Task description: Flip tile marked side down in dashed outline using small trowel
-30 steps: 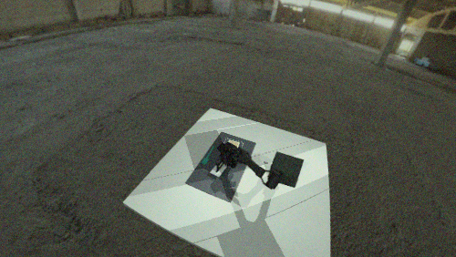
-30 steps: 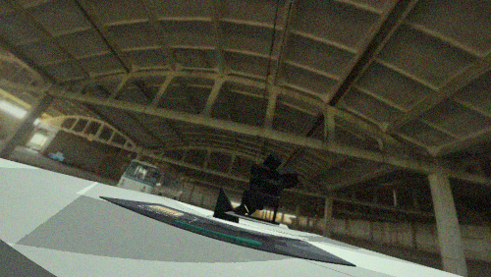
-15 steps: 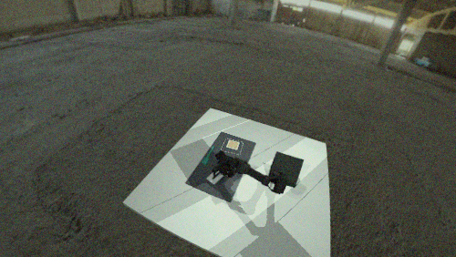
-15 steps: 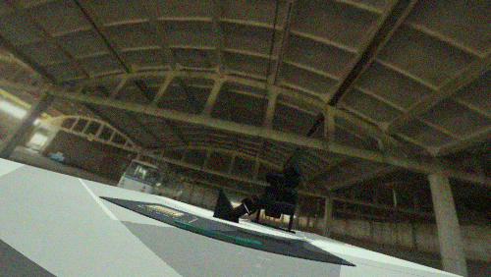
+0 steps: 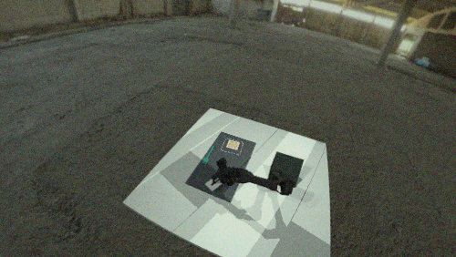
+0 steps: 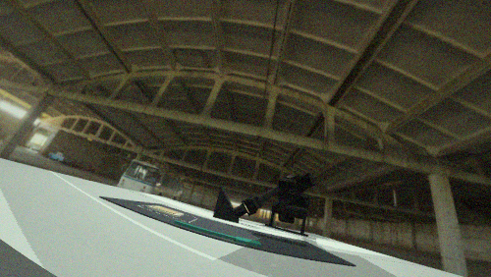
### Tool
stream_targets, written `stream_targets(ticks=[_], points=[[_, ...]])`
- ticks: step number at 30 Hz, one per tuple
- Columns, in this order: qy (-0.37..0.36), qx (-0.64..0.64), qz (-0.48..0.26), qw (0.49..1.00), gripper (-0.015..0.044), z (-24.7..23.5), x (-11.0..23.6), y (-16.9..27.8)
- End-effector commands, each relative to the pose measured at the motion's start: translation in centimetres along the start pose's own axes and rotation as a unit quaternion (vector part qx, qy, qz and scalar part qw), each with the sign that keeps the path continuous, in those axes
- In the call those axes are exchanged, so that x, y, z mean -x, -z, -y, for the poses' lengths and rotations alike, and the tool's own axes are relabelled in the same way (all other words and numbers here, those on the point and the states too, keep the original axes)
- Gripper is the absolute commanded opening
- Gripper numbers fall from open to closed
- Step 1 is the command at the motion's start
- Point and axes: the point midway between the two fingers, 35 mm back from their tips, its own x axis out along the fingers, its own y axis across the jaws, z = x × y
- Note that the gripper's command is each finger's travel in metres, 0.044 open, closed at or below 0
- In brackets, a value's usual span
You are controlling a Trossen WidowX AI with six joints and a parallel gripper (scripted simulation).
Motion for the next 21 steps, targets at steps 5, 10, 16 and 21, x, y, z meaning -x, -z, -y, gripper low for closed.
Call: stream_targets(ticks=[5, 10, 16, 21], points=[[0.015, -0.009, -0.002, 1.000, 0.0000, 0.3, 0.6, -0.4], [0.014, -0.010, -0.001, 1.000, 0.0000, -0.1, 0.1, -0.4], [0.013, -0.011, -0.001, 1.000, 0.0000, -0.8, -0.6, -0.5], [0.013, -0.011, -0.001, 1.000, 0.0000, -1.3, -1.1, -0.5]])
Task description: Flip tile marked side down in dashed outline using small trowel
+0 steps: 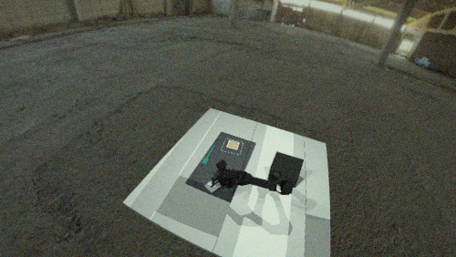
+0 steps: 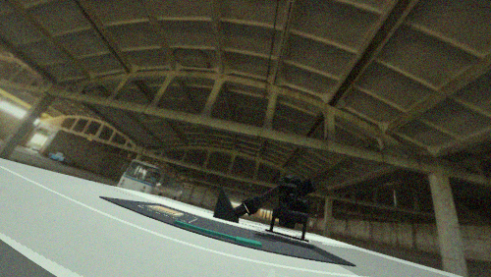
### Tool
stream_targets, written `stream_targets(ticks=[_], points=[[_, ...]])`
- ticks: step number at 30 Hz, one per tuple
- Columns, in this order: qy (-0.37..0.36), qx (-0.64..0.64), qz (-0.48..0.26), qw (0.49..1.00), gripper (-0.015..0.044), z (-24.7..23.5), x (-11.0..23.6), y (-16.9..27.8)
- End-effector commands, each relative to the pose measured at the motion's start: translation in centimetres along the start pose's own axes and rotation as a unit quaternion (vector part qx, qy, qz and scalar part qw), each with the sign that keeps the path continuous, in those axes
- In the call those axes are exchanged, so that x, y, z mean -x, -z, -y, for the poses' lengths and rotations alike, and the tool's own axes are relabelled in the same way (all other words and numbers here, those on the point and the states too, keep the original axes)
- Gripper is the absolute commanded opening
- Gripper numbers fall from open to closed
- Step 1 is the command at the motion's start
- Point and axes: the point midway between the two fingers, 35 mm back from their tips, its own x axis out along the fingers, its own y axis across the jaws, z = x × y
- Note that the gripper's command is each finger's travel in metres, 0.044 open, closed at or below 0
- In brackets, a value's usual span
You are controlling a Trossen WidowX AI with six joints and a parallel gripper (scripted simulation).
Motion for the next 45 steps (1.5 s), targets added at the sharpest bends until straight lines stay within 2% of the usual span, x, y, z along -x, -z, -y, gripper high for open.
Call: stream_targets(ticks=[1, 9, 20, 21, 31, 45], points=[[0.007, -0.006, 0.000, 1.000, 0.0000, -0.1, -0.4, 0.0], [0.006, -0.007, 0.000, 1.000, 0.0000, -0.9, -1.1, 0.0], [0.006, -0.007, 0.000, 1.000, 0.0289, -0.9, -1.1, 0.0], [0.006, -0.007, 0.000, 1.000, 0.0300, -0.9, -1.1, 0.0], [0.006, -0.006, 0.000, 1.000, 0.0300, -0.9, -0.8, 0.0], [0.005, -0.004, 0.000, 1.000, 0.0300, -0.9, 4.6, 0.0]])
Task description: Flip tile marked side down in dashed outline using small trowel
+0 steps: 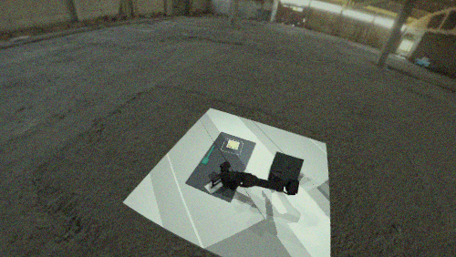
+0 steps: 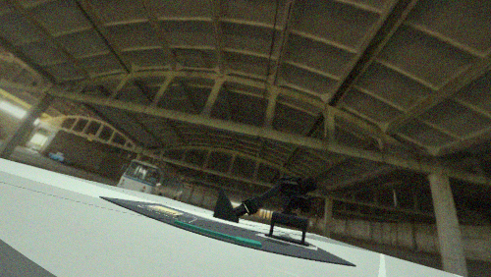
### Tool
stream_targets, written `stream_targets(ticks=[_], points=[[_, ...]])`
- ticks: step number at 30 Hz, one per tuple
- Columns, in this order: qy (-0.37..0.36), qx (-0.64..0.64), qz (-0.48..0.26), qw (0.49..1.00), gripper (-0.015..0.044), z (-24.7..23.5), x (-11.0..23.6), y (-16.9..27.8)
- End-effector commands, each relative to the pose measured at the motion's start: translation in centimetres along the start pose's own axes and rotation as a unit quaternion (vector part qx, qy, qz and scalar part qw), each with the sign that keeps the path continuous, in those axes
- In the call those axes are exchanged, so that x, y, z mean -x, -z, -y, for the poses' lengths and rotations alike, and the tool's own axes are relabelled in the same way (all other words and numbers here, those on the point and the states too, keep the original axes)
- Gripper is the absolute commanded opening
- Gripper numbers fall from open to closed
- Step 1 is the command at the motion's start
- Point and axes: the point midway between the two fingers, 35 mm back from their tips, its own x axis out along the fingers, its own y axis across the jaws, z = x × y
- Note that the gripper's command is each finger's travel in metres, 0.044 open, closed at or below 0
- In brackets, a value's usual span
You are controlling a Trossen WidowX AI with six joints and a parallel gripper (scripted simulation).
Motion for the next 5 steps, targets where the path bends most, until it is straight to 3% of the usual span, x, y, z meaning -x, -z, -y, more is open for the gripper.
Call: stream_targets(ticks=[1, 5], points=[[-0.001, 0.004, 0.002, 1.000, 0.0300, -0.06, 1.52, -0.06], [-0.001, 0.004, 0.001, 1.000, 0.0300, 0.45, 2.14, 0.33]])
